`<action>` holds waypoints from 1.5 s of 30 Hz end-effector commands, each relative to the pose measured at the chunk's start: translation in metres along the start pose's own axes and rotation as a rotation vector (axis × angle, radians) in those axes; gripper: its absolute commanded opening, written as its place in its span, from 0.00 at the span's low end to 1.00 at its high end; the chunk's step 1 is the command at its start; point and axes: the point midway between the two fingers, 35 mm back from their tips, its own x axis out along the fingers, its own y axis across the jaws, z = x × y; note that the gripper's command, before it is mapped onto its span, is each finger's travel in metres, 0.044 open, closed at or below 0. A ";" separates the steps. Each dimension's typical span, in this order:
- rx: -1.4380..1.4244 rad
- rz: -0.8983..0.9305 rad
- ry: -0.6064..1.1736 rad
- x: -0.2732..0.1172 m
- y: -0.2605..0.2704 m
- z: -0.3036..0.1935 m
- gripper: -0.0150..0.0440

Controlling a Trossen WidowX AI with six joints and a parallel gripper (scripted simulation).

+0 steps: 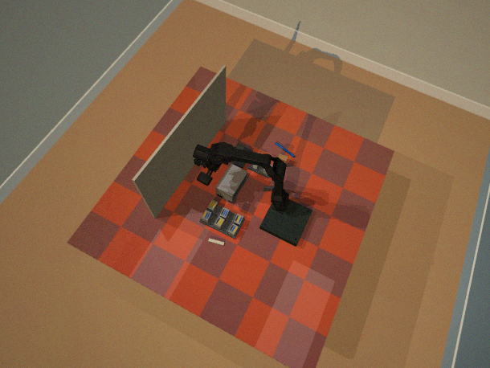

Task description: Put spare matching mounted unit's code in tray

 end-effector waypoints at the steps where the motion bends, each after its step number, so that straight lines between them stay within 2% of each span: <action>1: 0.072 0.017 0.294 0.014 -0.065 -0.011 1.00; 27: 0.061 0.021 0.303 0.014 -0.064 -0.012 1.00; 31: -0.244 0.077 0.301 0.010 -0.012 -0.038 1.00; 37: -0.779 0.172 0.284 0.003 0.061 -0.103 1.00; 45: -1.513 0.296 0.228 0.000 0.109 -0.215 1.00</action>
